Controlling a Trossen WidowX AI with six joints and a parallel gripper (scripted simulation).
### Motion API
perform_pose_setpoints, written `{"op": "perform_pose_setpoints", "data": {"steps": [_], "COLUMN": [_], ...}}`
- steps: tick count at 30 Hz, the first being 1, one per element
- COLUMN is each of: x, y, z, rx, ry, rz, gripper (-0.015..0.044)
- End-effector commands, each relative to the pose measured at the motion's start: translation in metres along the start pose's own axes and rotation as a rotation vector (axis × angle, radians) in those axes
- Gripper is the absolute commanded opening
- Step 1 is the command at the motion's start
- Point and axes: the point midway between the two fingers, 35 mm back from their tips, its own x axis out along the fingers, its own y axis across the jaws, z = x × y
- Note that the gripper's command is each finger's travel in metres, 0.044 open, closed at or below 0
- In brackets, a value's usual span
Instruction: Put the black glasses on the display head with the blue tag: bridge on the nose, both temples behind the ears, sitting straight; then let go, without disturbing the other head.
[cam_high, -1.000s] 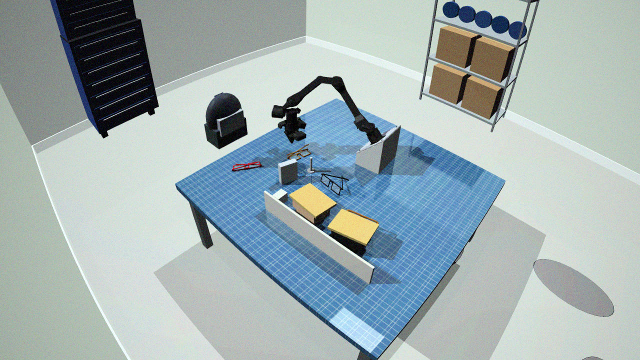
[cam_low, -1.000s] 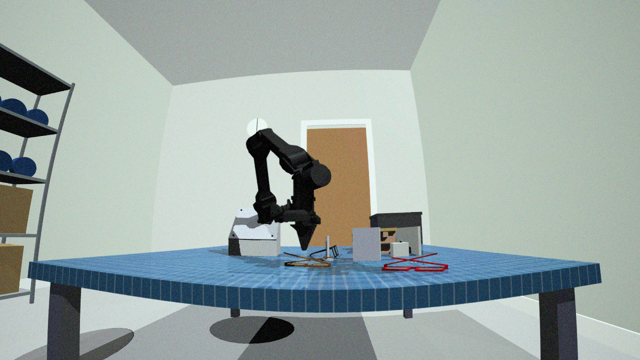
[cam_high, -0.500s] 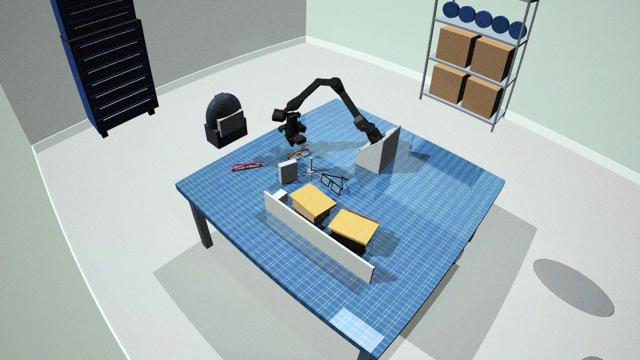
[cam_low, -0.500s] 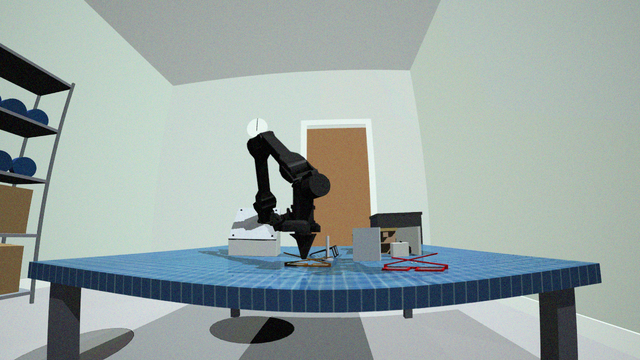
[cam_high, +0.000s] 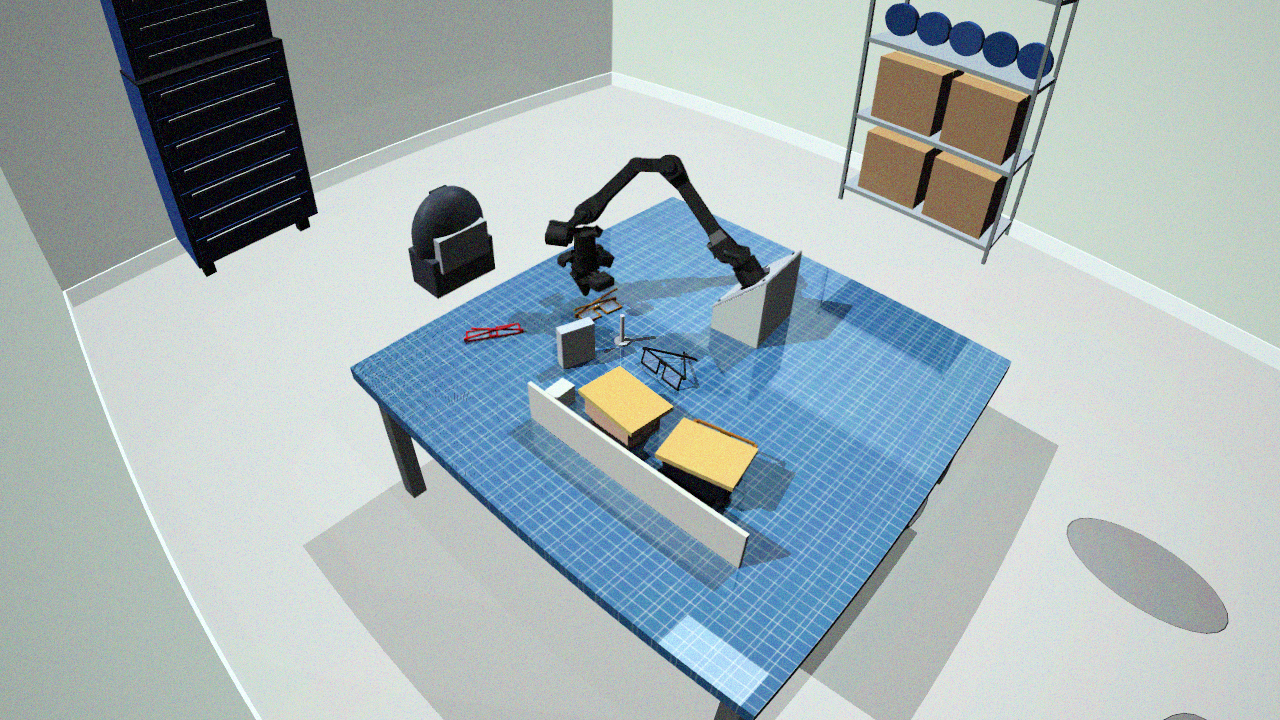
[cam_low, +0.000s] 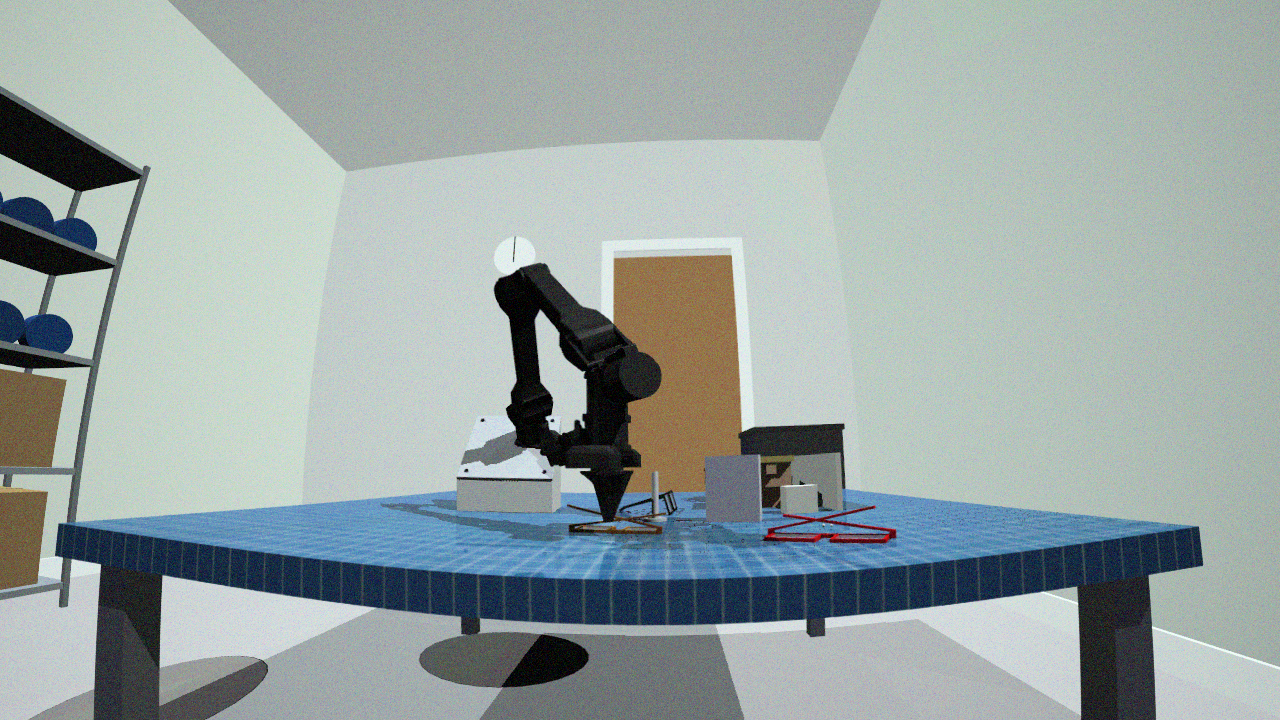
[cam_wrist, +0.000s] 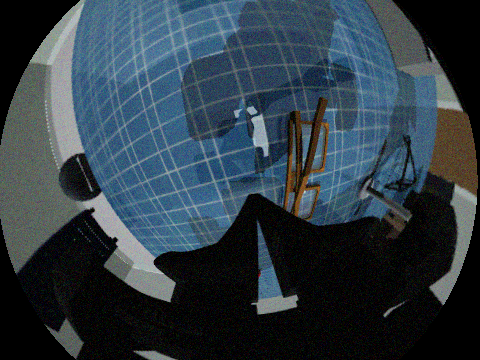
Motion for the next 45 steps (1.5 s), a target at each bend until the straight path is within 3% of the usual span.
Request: {"op": "perform_pose_setpoints", "data": {"steps": [1, 45], "x": [0.001, 0.001], "y": [-0.003, -0.03], "z": [0.001, 0.0], "rx": [-0.002, -0.001], "ry": [-0.003, -0.003], "rz": [-0.002, -0.004], "gripper": [0.0, 0.0]}}
